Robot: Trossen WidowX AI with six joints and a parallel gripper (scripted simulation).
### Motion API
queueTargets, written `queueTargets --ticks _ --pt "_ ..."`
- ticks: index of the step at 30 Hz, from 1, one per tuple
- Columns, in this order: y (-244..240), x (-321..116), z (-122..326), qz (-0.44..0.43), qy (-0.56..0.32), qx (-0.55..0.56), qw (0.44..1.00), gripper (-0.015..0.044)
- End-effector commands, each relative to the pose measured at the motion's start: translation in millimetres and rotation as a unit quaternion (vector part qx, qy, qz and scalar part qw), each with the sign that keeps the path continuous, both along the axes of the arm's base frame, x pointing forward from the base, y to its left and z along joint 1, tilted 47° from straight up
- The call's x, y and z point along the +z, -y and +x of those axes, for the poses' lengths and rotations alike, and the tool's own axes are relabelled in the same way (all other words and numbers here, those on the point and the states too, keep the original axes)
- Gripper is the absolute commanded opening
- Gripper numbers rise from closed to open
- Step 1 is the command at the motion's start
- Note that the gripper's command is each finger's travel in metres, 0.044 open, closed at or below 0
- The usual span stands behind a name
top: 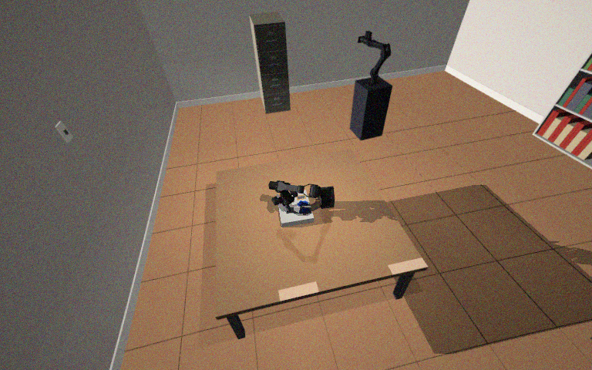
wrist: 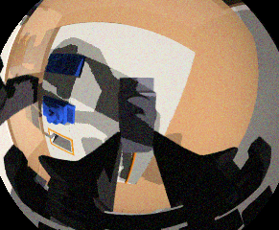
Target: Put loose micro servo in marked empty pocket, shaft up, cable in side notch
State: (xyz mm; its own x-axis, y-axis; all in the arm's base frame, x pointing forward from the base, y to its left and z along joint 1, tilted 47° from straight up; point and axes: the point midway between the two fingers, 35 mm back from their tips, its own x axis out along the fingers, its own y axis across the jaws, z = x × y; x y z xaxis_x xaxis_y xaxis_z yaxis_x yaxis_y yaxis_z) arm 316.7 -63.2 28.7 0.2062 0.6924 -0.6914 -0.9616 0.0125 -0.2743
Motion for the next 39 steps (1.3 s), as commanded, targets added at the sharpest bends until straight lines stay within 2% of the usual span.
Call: queueTargets --ticks 1,5,18,26,39 --pt "6.1 5.8 -1.1 0.001 0.001 -0.001 1.000 0.0000" --pt "16.8 20.6 -10.4 0.001 0.001 -0.001 1.000 0.0000" --pt "15.9 20.8 -18.1 0.001 0.001 -0.001 1.000 0.0000" --pt "18.2 10.4 -44.7 0.001 0.000 -0.001 1.000 0.0000" --pt "52.0 -25.3 -51.7 0.000 0.000 -0.001 1.000 0.0000"
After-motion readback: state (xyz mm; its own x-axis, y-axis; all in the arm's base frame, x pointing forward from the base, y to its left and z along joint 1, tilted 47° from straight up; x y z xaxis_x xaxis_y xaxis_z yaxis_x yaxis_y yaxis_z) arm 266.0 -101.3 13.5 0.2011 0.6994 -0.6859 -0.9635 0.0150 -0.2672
